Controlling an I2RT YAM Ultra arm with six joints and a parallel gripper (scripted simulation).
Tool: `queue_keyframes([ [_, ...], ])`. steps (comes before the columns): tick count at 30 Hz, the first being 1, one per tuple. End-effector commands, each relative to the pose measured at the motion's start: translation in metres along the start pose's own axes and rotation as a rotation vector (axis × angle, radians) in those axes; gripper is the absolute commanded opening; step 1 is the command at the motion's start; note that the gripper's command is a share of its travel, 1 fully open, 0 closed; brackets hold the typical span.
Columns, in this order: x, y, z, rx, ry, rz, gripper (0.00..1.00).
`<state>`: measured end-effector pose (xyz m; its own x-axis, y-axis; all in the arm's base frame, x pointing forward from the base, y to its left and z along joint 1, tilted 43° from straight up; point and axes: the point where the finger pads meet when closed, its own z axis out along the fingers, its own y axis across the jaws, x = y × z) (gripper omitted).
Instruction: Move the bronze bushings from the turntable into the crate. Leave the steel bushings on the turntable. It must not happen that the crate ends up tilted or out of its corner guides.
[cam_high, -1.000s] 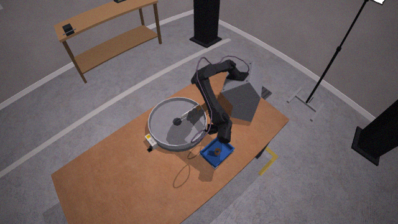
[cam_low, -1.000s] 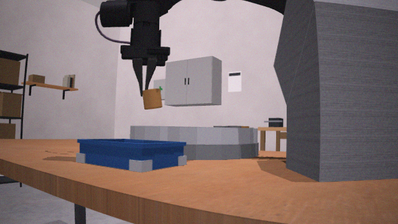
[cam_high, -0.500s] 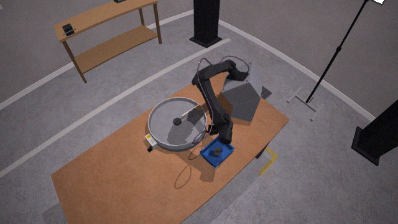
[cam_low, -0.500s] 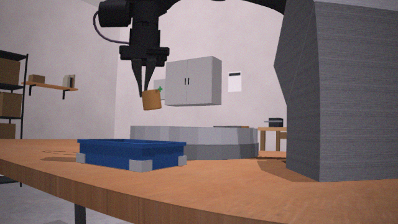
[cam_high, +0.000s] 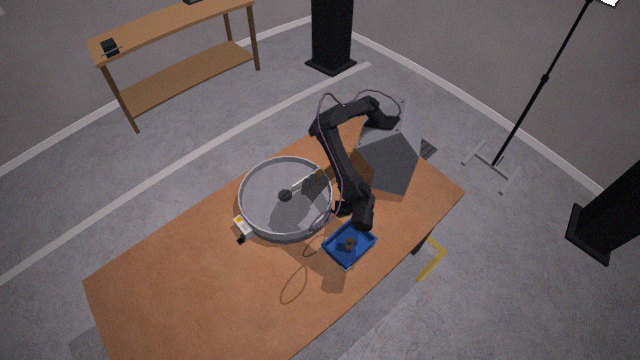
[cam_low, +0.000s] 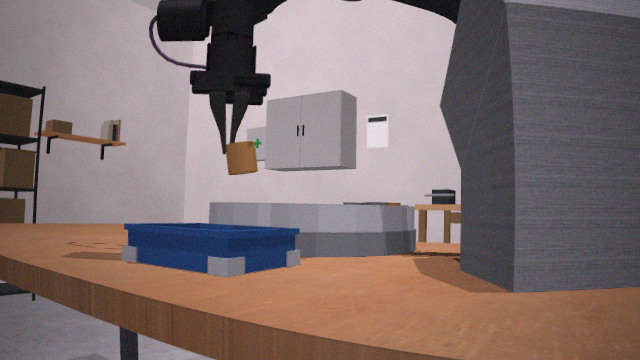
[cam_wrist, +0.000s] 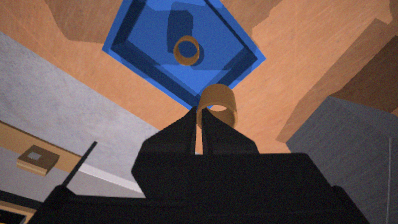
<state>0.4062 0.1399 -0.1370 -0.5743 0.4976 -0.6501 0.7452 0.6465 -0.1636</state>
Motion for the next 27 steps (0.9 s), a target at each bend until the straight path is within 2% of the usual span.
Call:
queue_keyframes([
  [1,-0.001,0.016,-0.022,-0.047,-0.026,0.001,0.0],
  [22,-0.001,0.016,-0.022,-0.047,-0.026,0.001,0.0],
  [27,0.007,0.014,-0.003,-0.042,-0.026,-0.018,0.0],
])
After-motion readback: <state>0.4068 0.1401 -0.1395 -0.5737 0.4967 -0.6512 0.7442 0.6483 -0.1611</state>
